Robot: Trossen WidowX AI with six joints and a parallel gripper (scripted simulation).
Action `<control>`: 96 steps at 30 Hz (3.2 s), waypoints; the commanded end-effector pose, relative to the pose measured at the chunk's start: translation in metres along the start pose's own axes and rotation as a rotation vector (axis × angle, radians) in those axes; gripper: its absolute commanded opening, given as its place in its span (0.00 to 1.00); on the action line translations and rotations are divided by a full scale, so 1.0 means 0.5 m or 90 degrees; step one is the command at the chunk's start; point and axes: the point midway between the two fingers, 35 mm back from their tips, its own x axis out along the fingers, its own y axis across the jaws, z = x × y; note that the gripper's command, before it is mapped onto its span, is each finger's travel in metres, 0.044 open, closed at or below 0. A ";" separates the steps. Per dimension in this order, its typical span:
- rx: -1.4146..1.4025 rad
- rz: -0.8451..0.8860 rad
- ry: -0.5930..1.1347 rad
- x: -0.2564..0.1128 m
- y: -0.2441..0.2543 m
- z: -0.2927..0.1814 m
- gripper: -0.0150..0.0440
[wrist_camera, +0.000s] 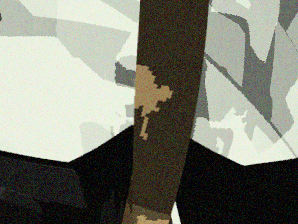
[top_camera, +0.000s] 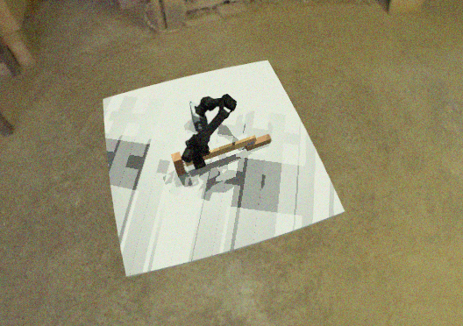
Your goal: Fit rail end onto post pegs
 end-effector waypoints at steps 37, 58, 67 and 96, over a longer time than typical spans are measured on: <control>0.000 -0.002 0.001 -0.006 -0.002 -0.016 0.25; 0.000 -0.002 0.001 -0.007 -0.002 -0.023 0.25; 0.000 -0.002 0.001 -0.005 -0.002 -0.028 0.25; 0.001 0.001 -0.003 0.000 0.000 -0.030 0.92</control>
